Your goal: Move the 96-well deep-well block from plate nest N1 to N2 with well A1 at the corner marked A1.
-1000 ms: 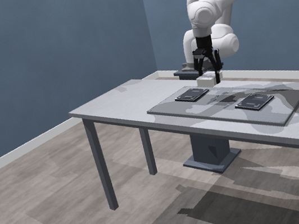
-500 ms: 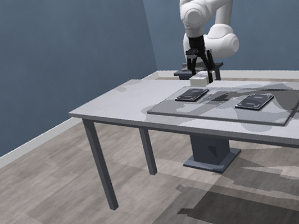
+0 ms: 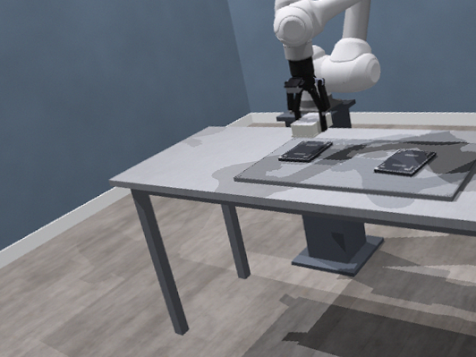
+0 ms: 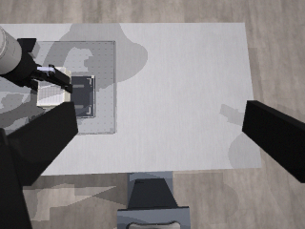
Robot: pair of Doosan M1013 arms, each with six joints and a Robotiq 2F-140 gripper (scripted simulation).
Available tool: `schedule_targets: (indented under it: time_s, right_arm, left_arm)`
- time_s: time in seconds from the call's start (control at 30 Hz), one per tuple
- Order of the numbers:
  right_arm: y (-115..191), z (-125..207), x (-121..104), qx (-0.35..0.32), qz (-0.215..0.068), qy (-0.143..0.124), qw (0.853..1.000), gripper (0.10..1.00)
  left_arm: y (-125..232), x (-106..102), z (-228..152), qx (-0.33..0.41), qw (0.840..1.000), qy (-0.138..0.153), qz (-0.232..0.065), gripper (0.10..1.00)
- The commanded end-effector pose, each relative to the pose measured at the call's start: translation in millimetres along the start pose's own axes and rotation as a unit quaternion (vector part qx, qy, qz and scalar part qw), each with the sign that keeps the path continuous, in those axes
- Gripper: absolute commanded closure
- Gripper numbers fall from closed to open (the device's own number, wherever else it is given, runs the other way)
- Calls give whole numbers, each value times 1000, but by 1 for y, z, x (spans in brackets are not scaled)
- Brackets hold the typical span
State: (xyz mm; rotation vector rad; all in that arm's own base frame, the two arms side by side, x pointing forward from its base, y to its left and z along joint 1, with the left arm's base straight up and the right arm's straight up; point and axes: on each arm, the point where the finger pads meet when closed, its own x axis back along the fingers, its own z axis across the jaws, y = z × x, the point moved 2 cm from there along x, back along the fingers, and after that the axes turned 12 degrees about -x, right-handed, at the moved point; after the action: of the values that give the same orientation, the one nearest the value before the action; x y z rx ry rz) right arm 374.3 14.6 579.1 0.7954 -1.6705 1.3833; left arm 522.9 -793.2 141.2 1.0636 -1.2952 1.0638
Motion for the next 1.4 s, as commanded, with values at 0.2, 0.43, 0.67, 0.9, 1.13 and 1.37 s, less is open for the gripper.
schedule_targets:
  time_s: [0.2, 0.43, 0.67, 0.9, 1.13, 1.37]
  right_arm:
    - [0, 0, 0, 0, 0, 0, 1000, 98]
    - [0, 0, 0, 0, 0, 0, 1000, 98]
    - [0, 0, 0, 0, 0, 0, 1000, 98]
    - [0, 0, 0, 0, 0, 0, 1000, 98]
    - [0, 0, 0, 0, 0, 0, 1000, 98]
    - [0, 0, 0, 0, 0, 0, 1000, 98]
  left_arm:
    - [-3, 2, 29, 0, 1000, 0, 1, 493]
    - [-4, 2, 44, 0, 1000, 0, 1, 493]
    - [-4, 2, 44, 0, 1000, 1, 1, 493]
    - [-4, 2, 44, 0, 1000, 0, 1, 493]
    - [-4, 2, 43, 0, 1000, 0, 1, 493]
    - [-4, 2, 43, 0, 1000, 0, 1, 493]
